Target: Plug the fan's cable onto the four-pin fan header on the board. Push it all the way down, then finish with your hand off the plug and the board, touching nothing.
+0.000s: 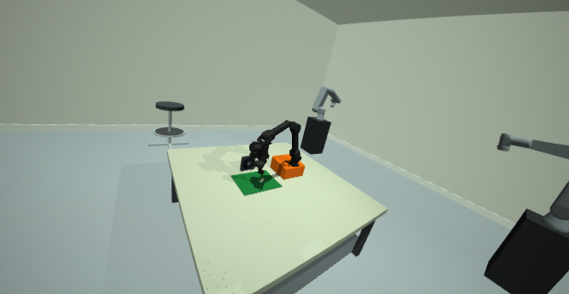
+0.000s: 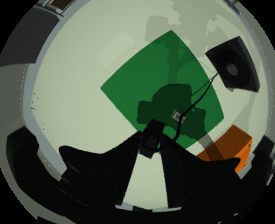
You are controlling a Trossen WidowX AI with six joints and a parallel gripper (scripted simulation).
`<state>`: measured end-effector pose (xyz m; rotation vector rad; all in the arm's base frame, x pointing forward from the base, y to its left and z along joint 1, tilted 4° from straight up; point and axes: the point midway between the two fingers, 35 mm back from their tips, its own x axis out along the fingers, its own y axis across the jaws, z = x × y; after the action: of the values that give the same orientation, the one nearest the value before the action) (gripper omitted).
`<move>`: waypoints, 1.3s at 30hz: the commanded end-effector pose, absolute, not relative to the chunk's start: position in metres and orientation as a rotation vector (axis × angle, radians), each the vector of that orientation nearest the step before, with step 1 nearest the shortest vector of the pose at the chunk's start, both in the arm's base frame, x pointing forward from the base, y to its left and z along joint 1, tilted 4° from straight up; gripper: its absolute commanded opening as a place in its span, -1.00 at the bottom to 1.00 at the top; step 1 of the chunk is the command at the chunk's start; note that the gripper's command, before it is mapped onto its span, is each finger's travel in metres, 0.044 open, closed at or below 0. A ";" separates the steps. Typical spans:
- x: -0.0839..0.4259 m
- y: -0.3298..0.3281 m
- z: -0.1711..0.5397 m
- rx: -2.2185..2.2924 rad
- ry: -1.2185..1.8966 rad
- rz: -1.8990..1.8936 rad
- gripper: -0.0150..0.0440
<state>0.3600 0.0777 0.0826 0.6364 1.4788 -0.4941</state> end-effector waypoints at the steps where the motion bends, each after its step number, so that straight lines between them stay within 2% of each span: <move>1: 0.362 0.078 0.077 0.598 1.466 -0.496 -0.49; 39: 0.380 0.084 0.036 0.336 1.106 -0.583 -0.49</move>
<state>0.3798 0.0843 0.0406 0.3563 1.1416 -0.5685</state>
